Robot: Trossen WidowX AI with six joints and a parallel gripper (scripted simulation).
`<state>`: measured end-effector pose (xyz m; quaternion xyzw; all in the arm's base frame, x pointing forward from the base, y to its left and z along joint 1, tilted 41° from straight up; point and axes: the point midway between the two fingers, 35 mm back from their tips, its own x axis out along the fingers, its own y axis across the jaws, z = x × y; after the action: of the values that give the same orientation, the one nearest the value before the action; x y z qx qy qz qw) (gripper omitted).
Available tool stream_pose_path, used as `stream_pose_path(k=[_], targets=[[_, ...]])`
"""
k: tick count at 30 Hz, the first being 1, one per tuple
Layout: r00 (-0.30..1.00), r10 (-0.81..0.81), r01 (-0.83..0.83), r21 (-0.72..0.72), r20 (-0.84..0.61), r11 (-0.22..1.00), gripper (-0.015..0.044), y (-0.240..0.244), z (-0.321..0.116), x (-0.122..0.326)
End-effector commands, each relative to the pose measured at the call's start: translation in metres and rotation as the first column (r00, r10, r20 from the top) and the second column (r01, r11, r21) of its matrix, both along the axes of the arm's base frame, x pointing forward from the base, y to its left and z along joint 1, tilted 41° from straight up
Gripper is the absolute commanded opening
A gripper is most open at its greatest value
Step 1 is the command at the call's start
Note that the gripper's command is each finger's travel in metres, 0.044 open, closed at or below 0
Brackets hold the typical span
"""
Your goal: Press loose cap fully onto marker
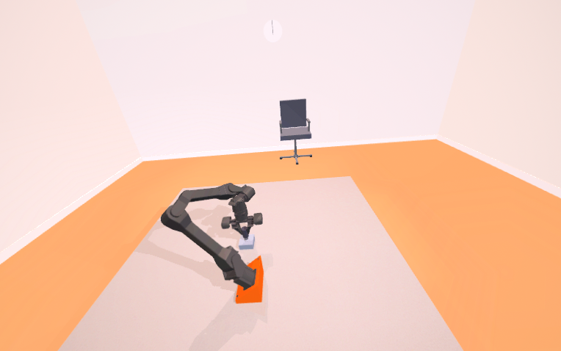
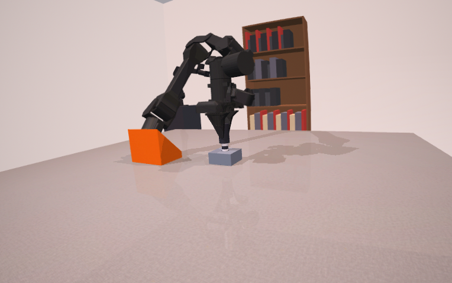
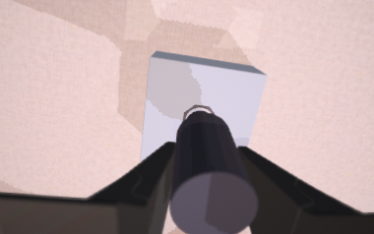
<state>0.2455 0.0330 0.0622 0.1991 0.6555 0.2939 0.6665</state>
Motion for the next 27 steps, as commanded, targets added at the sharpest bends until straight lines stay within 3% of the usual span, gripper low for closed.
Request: stream_pose_path(k=[1, 2, 19, 22, 27], targets=[[1.000, -0.004, 0.004, 0.004, 0.000, 1.000, 0.0000, 0.001, 0.000, 0.000], [1.000, -0.004, 0.004, 0.004, 0.000, 1.000, 0.0000, 0.001, 0.000, 0.000], [1.000, 0.000, 0.000, 0.000, 0.000, 1.000, 0.0440, 0.000, 0.000, 0.000], [1.000, 0.000, 0.000, -0.001, 0.000, 1.000, 0.0440, -0.006, 0.007, 0.001], [1.000, 0.000, 0.000, -0.002, -0.002, 1.000, 0.0440, -0.047, 0.054, 0.002]])
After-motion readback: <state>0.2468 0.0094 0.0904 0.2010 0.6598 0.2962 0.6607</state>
